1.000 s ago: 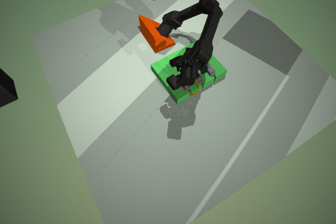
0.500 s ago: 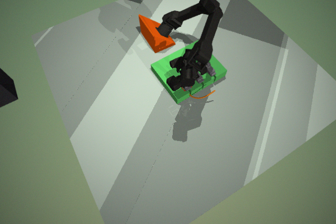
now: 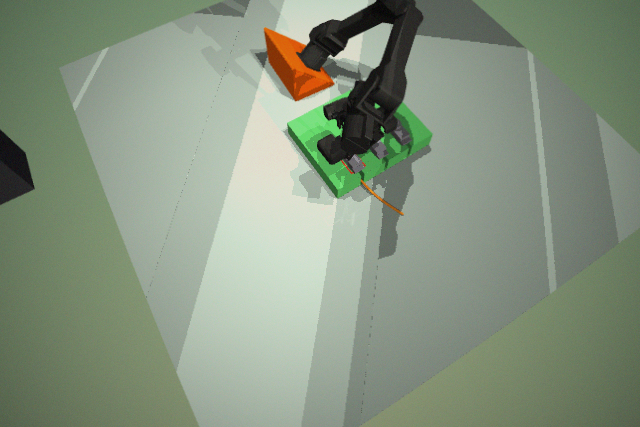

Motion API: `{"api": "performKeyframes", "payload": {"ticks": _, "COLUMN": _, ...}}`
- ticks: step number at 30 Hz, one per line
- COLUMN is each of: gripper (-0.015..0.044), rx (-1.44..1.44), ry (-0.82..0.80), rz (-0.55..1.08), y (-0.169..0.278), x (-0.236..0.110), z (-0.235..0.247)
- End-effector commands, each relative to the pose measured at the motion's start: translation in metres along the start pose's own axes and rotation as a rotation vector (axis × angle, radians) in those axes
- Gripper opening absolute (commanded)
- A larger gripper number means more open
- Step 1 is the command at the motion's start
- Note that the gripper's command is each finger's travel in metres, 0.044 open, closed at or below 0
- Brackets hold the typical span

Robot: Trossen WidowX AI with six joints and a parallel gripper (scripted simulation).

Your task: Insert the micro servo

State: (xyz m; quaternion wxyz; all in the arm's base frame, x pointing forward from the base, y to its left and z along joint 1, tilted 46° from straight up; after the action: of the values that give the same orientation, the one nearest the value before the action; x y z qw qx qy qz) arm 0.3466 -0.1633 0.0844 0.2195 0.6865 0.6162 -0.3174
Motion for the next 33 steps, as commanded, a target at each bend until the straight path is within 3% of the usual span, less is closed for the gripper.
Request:
{"api": "performKeyframes", "payload": {"ticks": 1, "gripper": 0.0292, "rx": 0.008, "ry": -0.007, "rz": -0.001, "y": -0.016, "x": -0.013, "z": 0.007}}
{"api": "performKeyframes", "payload": {"ticks": 7, "gripper": 0.0440, "rx": 0.009, "ry": -0.011, "rz": -0.012, "y": -0.093, "x": -0.061, "z": 0.028}}
{"api": "performKeyframes", "payload": {"ticks": 15, "gripper": 0.0440, "rx": 0.012, "ry": -0.009, "rz": -0.011, "y": -0.104, "x": -0.068, "z": 0.029}}
{"api": "performKeyframes", "payload": {"ticks": 22, "gripper": 0.0440, "rx": 0.065, "ry": -0.031, "rz": 0.037, "y": -0.105, "x": -0.108, "z": 0.030}}
{"api": "performKeyframes", "payload": {"ticks": 33, "gripper": 0.0440, "rx": 0.065, "ry": -0.031, "rz": 0.037, "y": -0.105, "x": -0.108, "z": 0.030}}
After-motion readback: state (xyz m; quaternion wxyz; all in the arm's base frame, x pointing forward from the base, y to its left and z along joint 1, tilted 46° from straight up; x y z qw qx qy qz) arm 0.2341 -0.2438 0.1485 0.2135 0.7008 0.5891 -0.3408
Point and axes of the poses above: the point midway between the two fingers, 35 mm back from their tips, its own x axis out along the fingers, its own z axis across the jaws, y = z × x, the point moved 10 cm from there along -x, back along the fingers, and after that the axes turned 14 degrees about x, right-handed, at the moved point
